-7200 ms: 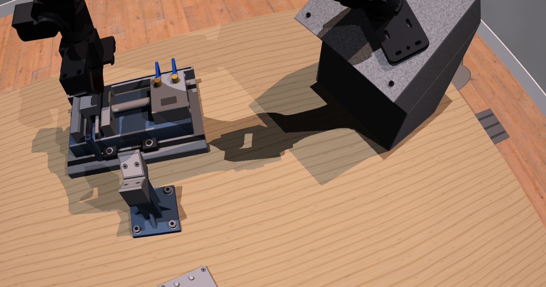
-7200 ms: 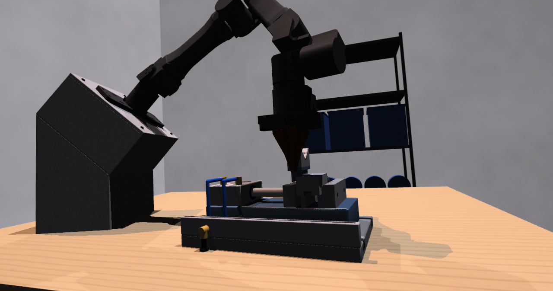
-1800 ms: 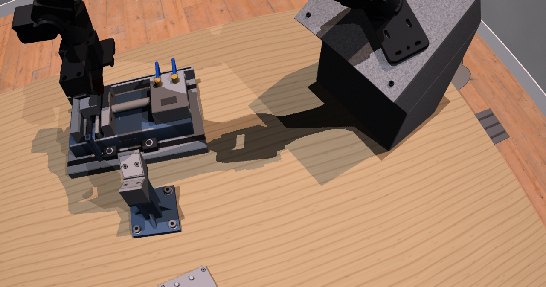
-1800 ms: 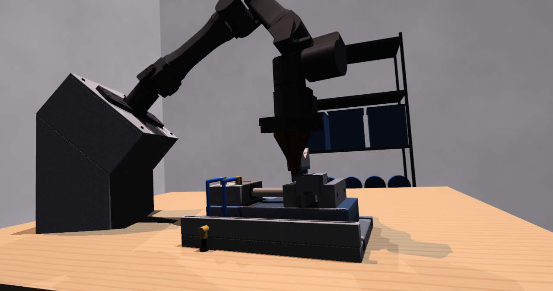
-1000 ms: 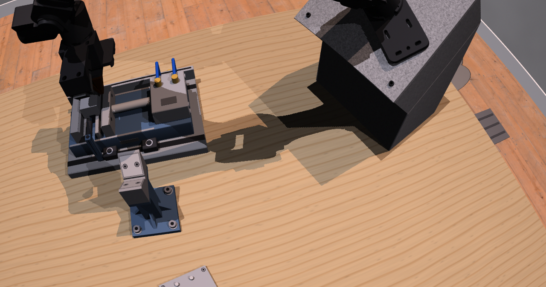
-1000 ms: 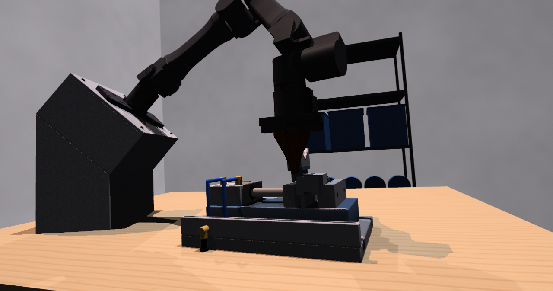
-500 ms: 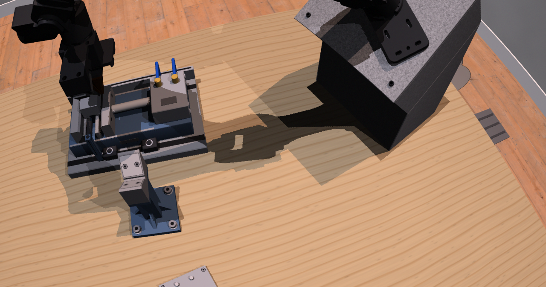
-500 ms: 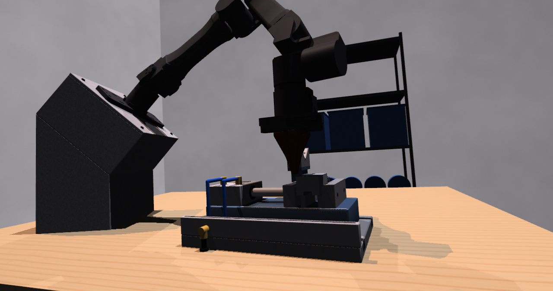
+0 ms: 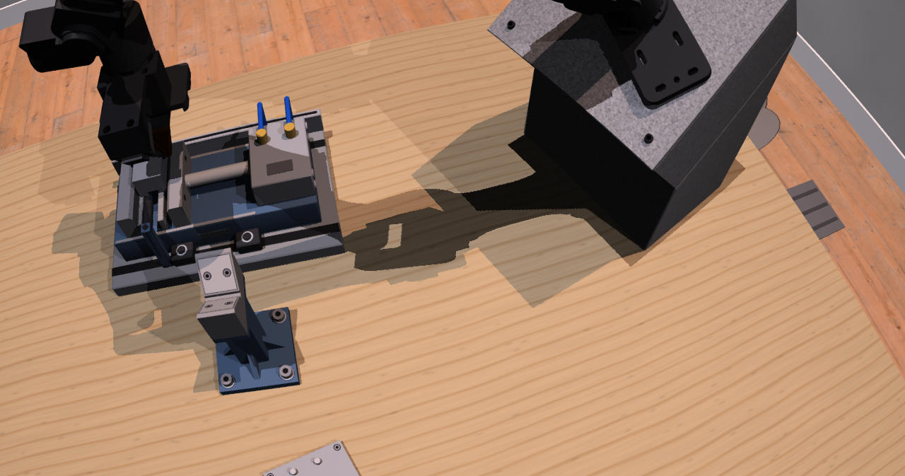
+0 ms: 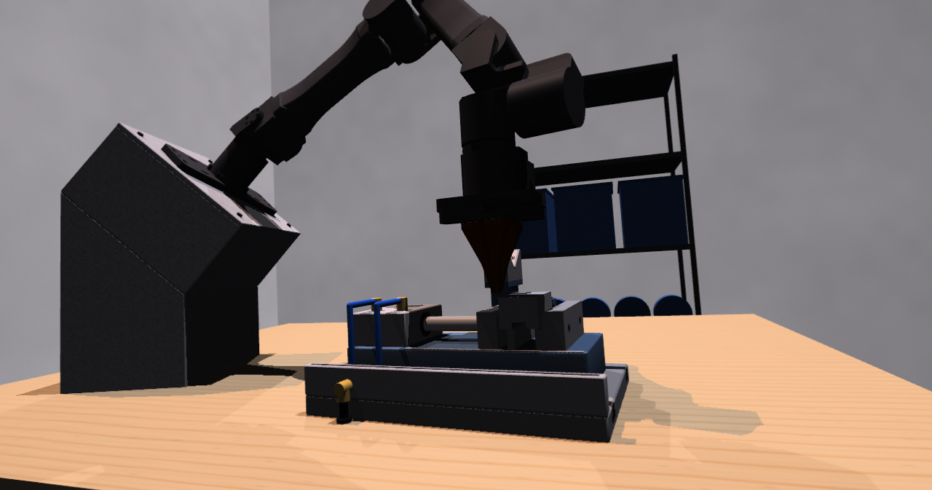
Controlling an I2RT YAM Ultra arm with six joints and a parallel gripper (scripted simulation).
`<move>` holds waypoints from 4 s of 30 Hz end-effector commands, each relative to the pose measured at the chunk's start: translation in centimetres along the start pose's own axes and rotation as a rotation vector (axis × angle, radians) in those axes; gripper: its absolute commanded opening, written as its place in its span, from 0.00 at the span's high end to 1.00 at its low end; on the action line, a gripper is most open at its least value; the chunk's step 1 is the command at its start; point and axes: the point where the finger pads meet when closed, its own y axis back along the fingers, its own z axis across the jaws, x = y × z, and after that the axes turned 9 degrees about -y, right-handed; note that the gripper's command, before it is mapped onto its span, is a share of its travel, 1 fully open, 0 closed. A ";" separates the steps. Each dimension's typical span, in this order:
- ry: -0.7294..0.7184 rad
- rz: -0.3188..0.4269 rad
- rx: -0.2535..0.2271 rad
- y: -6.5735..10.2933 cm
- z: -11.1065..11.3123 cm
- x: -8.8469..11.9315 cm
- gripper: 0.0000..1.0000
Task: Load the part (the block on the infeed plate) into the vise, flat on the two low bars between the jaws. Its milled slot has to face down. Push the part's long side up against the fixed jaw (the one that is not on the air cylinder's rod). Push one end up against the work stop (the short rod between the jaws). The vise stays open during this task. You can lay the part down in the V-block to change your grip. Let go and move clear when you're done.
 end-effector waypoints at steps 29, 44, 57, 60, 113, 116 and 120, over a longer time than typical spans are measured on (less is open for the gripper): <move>-0.010 0.004 0.008 -0.5 0.0 0.3 1.00; -0.013 0.004 0.006 -0.7 0.0 0.5 1.00; -0.009 0.003 0.012 -0.3 -0.2 0.3 1.00; -0.009 0.003 0.012 -0.3 -0.2 0.3 1.00; -0.003 0.002 0.022 0.0 -1.1 0.0 1.00; -0.004 0.002 0.018 -0.2 -1.0 0.0 1.00; -0.003 0.002 0.020 -0.1 -1.1 -0.1 1.00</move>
